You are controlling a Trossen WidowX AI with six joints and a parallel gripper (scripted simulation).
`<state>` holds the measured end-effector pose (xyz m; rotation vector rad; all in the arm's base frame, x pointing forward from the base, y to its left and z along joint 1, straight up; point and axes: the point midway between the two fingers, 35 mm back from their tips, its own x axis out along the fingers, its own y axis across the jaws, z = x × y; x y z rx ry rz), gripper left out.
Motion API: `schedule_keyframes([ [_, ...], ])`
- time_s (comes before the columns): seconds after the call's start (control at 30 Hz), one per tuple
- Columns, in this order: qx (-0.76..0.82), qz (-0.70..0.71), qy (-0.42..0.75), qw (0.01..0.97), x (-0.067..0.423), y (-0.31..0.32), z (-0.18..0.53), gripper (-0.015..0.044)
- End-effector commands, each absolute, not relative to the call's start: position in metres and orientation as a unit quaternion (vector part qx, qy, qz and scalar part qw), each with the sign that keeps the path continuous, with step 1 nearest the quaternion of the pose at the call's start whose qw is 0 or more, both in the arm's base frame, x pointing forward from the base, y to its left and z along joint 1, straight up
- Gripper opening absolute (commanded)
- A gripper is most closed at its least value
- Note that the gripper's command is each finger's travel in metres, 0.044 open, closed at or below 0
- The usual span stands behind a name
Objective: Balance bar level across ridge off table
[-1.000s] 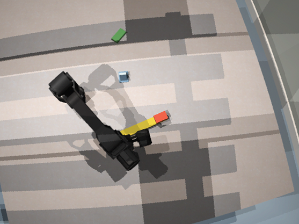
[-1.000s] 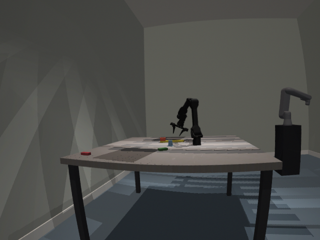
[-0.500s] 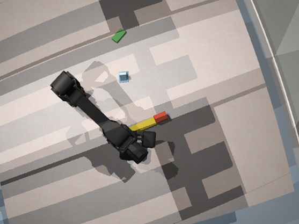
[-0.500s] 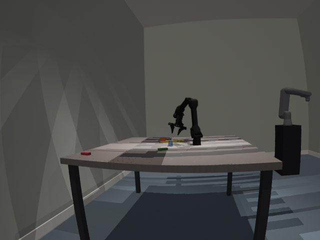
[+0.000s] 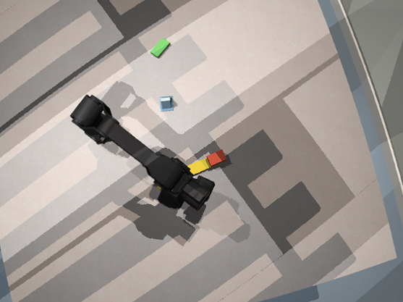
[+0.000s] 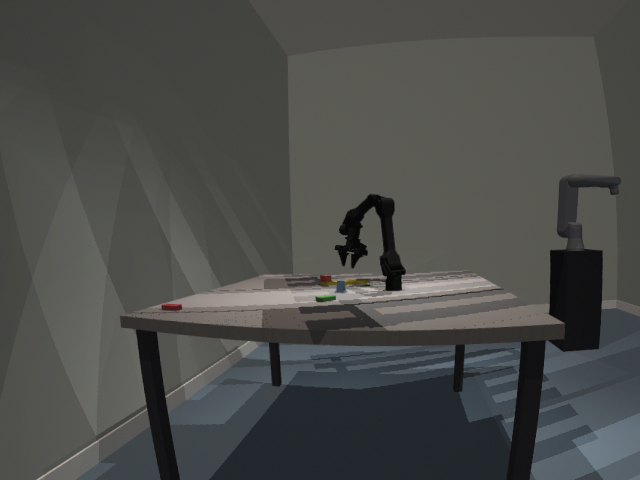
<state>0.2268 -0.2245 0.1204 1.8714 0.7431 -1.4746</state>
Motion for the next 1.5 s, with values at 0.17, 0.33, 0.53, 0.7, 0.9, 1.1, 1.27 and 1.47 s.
schedule_keyframes([
  [0.17,0.721,-0.611,0.224,0.238,0.233,-0.215,0.128,0.0315],
  [0.33,0.723,-0.635,0.189,0.195,0.236,-0.210,0.132,0.0315],
  [0.53,0.721,-0.662,0.143,0.146,0.239,-0.203,0.137,0.0315],
  [0.7,0.718,-0.681,0.102,0.107,0.242,-0.197,0.142,0.0315],
  [0.9,0.711,-0.698,0.055,0.067,0.244,-0.191,0.147,0.0315],
  [1.1,0.711,-0.698,0.054,0.066,0.245,-0.191,0.143,0.0315],
  [1.27,0.711,-0.698,0.053,0.066,0.247,-0.193,0.117,0.0315],
  [1.47,0.711,-0.698,0.054,0.066,0.246,-0.192,0.077,0.0315],
])
